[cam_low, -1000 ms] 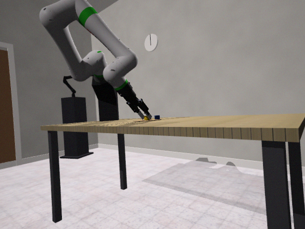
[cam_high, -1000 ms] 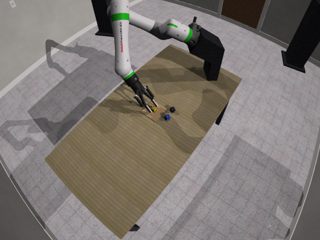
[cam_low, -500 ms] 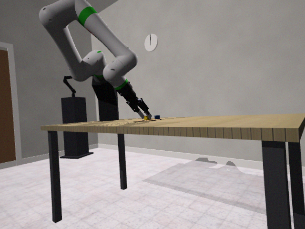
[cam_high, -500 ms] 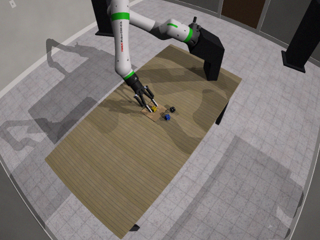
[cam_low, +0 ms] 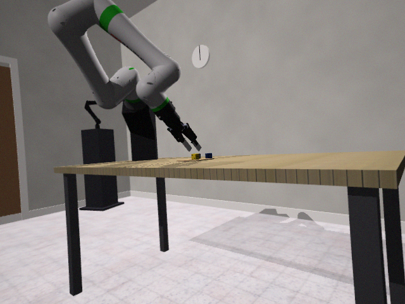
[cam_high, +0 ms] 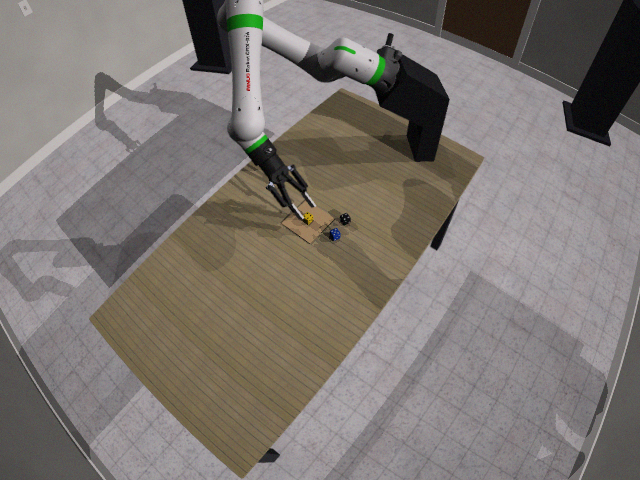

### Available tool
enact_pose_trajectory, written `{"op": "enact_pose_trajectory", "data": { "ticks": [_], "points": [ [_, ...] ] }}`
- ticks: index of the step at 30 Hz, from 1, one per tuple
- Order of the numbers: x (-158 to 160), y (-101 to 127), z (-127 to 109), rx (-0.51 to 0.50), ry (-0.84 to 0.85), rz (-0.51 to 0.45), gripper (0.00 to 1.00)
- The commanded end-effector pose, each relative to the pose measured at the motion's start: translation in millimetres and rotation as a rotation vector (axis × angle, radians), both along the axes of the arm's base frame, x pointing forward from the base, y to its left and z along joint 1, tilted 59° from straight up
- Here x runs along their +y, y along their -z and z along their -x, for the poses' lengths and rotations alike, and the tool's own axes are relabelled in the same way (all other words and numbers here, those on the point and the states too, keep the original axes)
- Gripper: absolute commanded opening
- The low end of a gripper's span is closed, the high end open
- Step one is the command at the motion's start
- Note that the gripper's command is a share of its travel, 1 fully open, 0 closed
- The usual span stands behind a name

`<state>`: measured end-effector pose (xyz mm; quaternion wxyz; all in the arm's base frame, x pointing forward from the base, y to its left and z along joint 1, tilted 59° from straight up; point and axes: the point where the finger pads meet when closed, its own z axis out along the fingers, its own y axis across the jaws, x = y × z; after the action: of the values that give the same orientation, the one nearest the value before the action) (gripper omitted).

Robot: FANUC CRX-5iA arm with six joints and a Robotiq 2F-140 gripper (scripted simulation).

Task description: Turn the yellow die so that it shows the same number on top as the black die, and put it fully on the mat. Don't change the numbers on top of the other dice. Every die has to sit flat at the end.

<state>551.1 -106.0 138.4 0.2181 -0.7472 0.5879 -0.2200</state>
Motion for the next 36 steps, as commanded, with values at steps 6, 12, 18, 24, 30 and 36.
{"op": "enact_pose_trajectory", "data": {
  "ticks": [6, 12, 18, 24, 30, 36],
  "points": [
    [14.4, -11.7, 12.5, 0.0, 0.001, 0.001, 0.4],
    [20.0, -16.1, 17.3, 0.0, 0.001, 0.001, 0.4],
    [20.3, -16.5, 17.8, 0.0, 0.002, 0.002, 0.4],
    [17.0, -15.0, 19.4, 0.006, 0.014, 0.013, 0.4],
    [4.7, -10.9, 24.2, 0.02, 0.067, 0.069, 0.4],
    [-0.1, -11.2, 24.6, 0.011, 0.119, 0.133, 0.4]
  ]
}}
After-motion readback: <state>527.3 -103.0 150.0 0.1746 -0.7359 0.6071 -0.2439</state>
